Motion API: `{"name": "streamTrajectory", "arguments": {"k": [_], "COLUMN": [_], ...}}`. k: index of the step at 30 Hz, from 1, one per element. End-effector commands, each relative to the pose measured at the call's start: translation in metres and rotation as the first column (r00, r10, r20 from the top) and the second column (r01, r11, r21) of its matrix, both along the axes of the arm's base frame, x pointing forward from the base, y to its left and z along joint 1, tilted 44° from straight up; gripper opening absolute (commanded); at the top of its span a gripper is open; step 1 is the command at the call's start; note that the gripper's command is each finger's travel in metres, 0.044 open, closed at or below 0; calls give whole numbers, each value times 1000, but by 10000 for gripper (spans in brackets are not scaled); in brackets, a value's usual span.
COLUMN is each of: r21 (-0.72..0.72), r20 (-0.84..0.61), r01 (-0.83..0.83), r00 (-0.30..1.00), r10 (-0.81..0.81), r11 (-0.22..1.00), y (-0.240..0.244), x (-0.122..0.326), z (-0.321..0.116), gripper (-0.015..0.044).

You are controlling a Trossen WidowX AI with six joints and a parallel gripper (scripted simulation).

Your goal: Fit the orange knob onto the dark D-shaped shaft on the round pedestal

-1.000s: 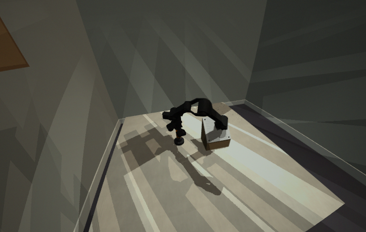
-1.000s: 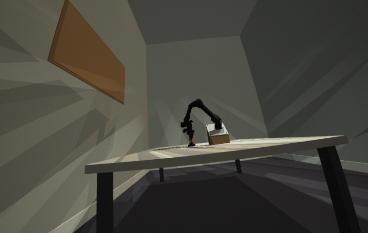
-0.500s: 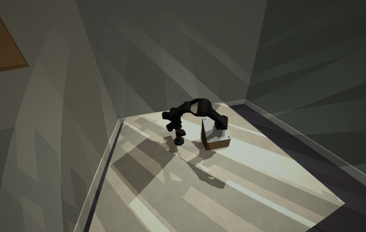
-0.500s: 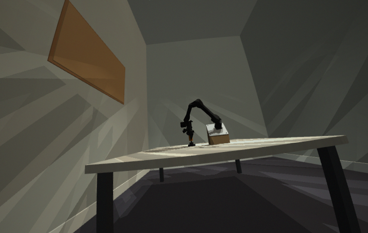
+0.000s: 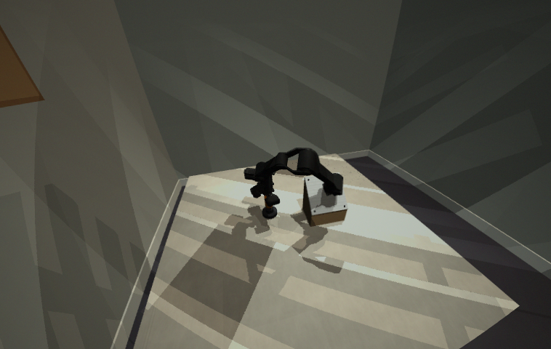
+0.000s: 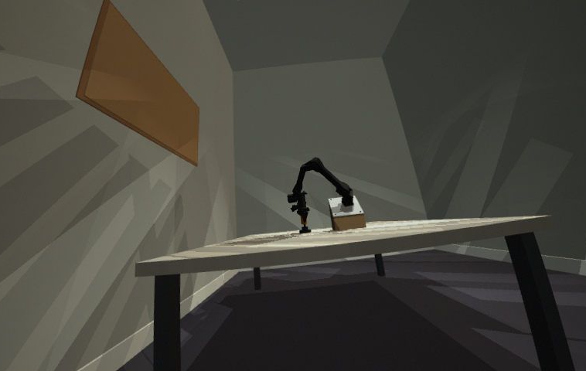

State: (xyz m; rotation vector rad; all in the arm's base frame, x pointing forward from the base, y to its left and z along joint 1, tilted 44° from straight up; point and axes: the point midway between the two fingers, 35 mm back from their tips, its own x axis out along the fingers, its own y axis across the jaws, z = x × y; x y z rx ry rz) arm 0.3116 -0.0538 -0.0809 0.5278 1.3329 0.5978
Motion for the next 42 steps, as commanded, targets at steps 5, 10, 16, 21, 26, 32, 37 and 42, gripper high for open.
{"name": "streamTrajectory", "arguments": {"k": [5,10,16,21,26,32,37,42], "r21": [-11,-36,-36,-36,-36,-36,-36,-36], "r20": [62,140,140,141,141,141,141,141], "r01": [-60,-146,-146,-146,-146,-145,-146,-145], "r00": [996,979,979,979,979,979,979,979], "r10": [60,149,149,149,149,149,149,149], "r11": [998,989,989,989,989,989,989,989], "y": [-2,-3,-2,-3,-3,-2,0,0], "x": [-3,-5,-4,-3,-1,1,2,1], "z": [3,2,0,0,1,2,-1,-1], "gripper": [0,0,0,0,0,0,0,0]}}
